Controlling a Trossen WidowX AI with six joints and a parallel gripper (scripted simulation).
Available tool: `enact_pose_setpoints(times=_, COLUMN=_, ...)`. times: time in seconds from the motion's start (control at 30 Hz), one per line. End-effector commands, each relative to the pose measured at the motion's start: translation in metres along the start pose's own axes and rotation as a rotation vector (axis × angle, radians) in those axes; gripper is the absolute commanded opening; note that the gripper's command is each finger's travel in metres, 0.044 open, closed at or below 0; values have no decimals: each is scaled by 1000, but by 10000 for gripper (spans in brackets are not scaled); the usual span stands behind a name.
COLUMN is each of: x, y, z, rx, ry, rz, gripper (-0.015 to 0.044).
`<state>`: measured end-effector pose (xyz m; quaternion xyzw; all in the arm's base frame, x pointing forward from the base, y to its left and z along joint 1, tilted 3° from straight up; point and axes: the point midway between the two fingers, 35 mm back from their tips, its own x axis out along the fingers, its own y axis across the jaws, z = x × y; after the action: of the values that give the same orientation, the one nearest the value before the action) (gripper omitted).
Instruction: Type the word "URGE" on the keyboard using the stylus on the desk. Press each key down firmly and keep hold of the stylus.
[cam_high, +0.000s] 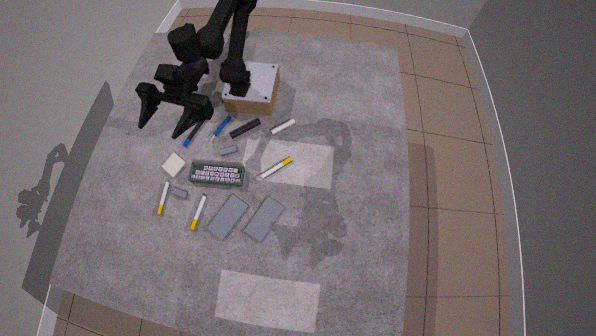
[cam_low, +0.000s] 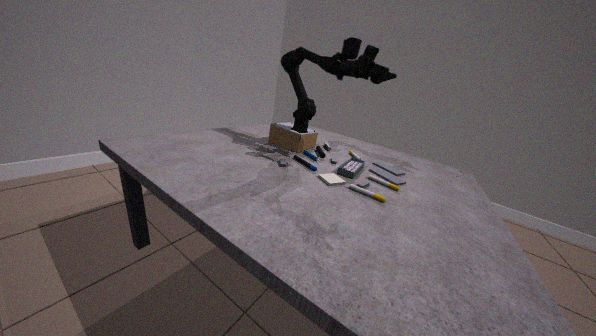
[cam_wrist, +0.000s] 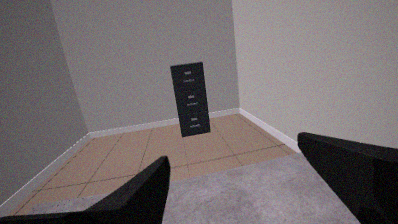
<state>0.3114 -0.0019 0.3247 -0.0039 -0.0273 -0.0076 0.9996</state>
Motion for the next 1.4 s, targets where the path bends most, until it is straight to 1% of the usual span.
enact_pose_setpoints(times=0.0, x=1, y=1, z=-2, rx=0, ry=11, rz=2, gripper=414)
enact_pose_setpoints(times=0.07, x=12, y=6, z=-21, rx=-1, ry=98, rz=20, gripper=361)
enact_pose_setpoints(times=0.17, x=29, y=19, z=-66, rx=-6, ry=300, rz=60, gripper=282)
enact_pose_setpoints(times=0.3, x=40, y=36, z=-129, rx=-16, ry=577, rz=109, gripper=177)
enact_pose_setpoints(times=0.4, x=38, y=49, z=-177, rx=-26, ry=791, rz=140, gripper=99)
enact_pose_setpoints(times=0.53, x=23, y=65, z=-236, rx=-51, ry=1078, rz=175, gripper=0)
enact_pose_setpoints(times=0.7, x=-12, y=79, z=-299, rx=-101, ry=1439, rz=202, gripper=0)
enact_pose_setpoints(times=0.77, x=-23, y=81, z=-312, rx=-112, ry=1530, rz=202, gripper=0)
enact_pose_setpoints(times=1.13, x=-24, y=79, z=-313, rx=-114, ry=1541, rz=202, gripper=0)
enact_pose_setpoints(times=1.3, x=-12, y=26, z=-316, rx=-118, ry=1540, rz=198, gripper=0)
enact_pose_setpoints(times=1.37, x=-11, y=18, z=-317, rx=-119, ry=1540, rz=197, gripper=0)
